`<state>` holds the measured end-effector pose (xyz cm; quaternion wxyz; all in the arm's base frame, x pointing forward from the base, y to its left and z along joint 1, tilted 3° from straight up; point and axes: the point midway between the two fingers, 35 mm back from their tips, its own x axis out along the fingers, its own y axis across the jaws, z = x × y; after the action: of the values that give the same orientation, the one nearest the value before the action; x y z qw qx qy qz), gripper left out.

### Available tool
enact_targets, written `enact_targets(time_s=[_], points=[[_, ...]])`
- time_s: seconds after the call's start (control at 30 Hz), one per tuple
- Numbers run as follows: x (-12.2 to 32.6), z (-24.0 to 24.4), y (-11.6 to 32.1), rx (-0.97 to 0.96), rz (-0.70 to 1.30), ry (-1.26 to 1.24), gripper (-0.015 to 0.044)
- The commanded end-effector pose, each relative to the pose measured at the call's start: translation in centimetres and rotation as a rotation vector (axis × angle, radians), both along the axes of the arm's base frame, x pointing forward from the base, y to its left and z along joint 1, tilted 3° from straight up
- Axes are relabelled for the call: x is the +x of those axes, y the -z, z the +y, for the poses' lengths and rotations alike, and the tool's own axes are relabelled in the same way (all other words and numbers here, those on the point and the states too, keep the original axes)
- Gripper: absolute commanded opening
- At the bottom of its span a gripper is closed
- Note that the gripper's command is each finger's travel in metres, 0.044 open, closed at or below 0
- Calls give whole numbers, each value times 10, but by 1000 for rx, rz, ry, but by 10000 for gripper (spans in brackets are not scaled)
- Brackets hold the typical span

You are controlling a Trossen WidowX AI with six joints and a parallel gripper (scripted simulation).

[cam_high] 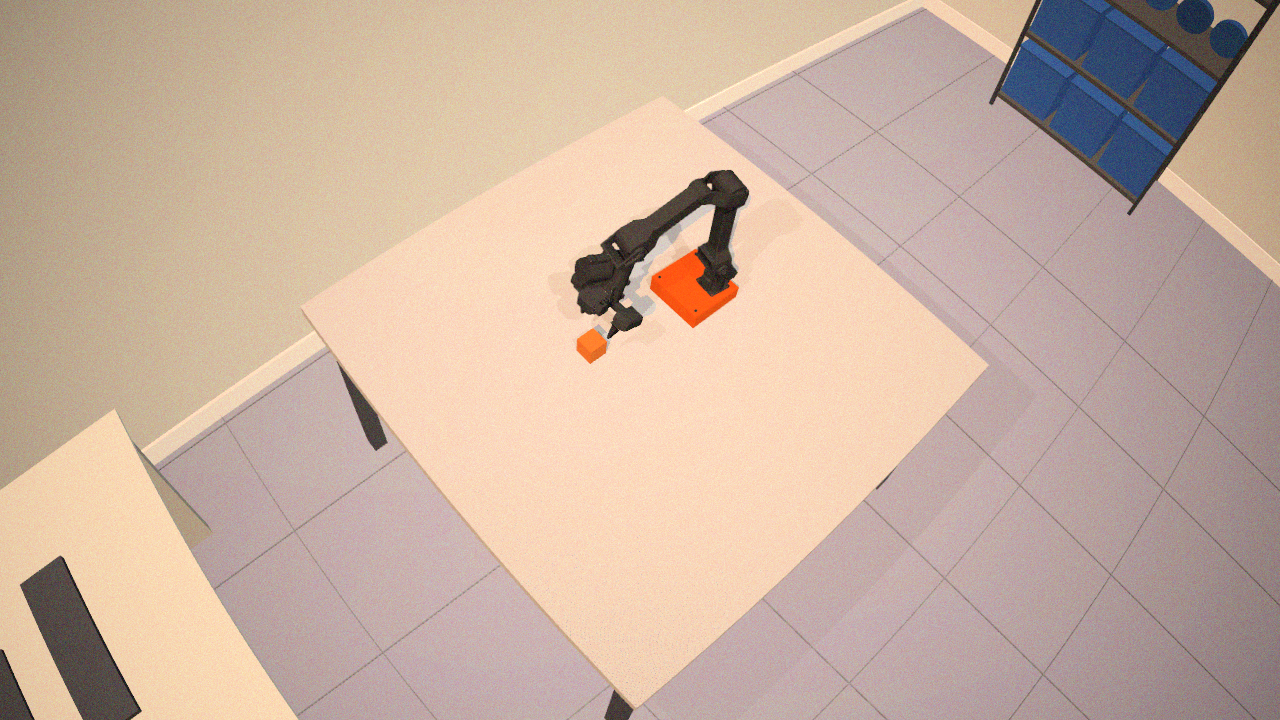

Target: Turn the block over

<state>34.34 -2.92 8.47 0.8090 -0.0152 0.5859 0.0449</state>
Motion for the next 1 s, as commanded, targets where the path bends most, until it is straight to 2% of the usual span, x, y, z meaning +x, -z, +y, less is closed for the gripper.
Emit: enact_targets(time_s=[0.0, 0.17, 0.47, 0.63, 0.97], points=[[13, 0, -7, -19, 181, 0, 440], [19, 2, -13, -39, 330, -9, 440], [20, 3, -14, -40, 335, -9, 440], [19, 3, 19, -40, 335, -9, 440], [18, 3, 35, -40, 336, -9, 440]])
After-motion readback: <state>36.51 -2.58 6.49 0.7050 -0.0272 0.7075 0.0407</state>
